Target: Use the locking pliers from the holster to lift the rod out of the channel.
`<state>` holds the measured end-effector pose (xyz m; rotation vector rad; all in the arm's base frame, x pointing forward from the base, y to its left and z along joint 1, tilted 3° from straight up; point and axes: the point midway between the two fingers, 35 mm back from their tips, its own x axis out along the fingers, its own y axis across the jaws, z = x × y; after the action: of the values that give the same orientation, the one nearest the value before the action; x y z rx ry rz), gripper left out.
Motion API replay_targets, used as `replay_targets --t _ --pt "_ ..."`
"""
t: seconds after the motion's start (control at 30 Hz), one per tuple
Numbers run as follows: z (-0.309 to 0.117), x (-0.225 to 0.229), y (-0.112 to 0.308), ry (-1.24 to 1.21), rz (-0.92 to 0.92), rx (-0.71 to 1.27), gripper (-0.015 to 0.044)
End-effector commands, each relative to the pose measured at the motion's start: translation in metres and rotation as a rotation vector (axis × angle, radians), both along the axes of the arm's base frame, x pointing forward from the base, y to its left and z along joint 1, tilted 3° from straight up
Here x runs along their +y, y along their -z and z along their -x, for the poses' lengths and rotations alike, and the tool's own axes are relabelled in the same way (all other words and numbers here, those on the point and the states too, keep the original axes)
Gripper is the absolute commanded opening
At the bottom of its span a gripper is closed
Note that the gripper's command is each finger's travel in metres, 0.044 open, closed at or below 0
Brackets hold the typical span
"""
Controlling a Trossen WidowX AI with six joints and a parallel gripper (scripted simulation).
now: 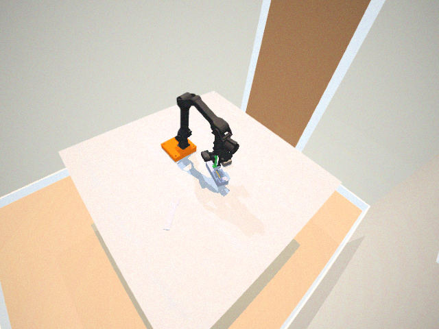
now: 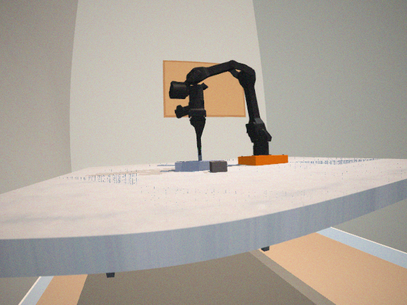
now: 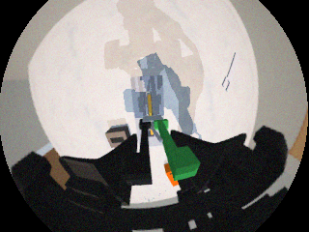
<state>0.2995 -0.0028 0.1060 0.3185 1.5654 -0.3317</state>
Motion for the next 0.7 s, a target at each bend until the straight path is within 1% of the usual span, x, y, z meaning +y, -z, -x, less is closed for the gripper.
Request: replay_targets --t 0.0,0.67 --pt "0.000 -0.003 -0.009 -0.001 0.013 -0.012 0.0101" --pt "-0.001 -0.005 -0.028 -0.003 0.022 -0.040 0.0101"
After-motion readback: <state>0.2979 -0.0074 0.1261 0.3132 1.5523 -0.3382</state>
